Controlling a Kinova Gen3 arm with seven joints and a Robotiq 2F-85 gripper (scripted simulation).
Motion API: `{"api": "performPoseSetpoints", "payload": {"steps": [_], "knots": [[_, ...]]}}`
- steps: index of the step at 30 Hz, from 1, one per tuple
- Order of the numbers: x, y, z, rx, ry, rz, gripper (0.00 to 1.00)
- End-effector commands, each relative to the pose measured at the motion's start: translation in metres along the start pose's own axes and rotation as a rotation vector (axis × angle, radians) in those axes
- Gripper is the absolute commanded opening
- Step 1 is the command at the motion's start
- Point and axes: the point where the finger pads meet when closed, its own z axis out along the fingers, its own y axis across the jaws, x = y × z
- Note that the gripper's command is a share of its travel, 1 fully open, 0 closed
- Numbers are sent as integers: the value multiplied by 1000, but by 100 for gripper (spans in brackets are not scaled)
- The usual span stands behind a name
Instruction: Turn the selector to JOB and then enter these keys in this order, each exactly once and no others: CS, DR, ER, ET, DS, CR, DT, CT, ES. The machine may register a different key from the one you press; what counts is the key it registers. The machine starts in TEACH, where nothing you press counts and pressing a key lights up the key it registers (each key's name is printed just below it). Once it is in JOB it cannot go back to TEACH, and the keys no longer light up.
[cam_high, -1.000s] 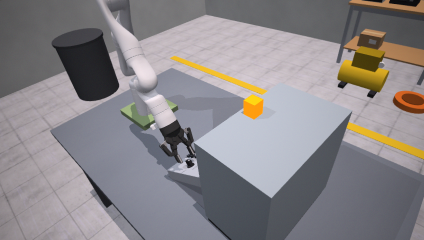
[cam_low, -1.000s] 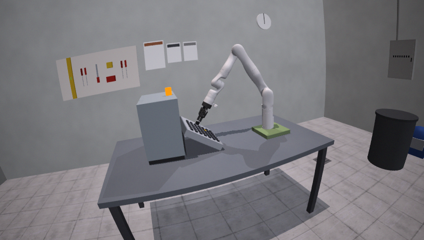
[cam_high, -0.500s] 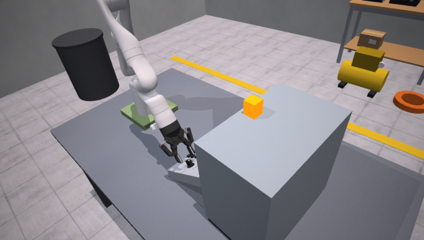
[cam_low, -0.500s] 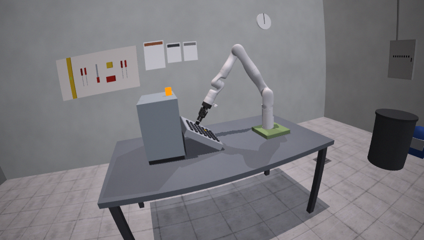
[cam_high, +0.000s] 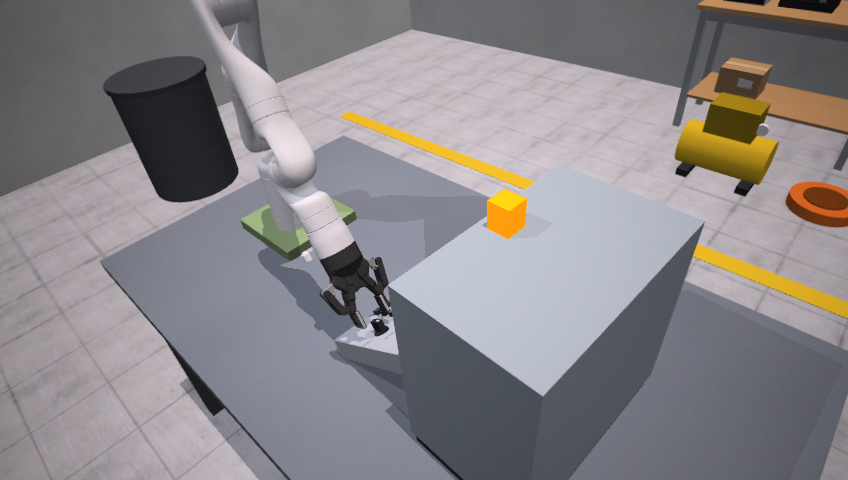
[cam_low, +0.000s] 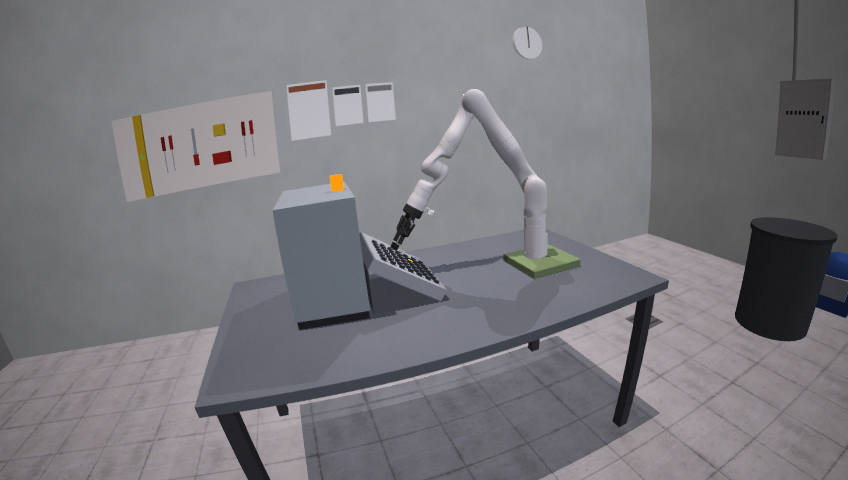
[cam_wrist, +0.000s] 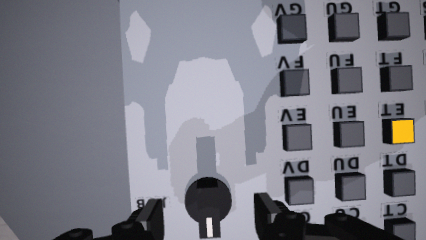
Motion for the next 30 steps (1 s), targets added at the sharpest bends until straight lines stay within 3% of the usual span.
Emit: {"api": "performPoseSetpoints", "payload": {"steps": [1, 30], "knots": [[-1, 0, 2, 1, -2, -1, 60], [-1, 0, 18, 1, -2, -1, 60]]}}
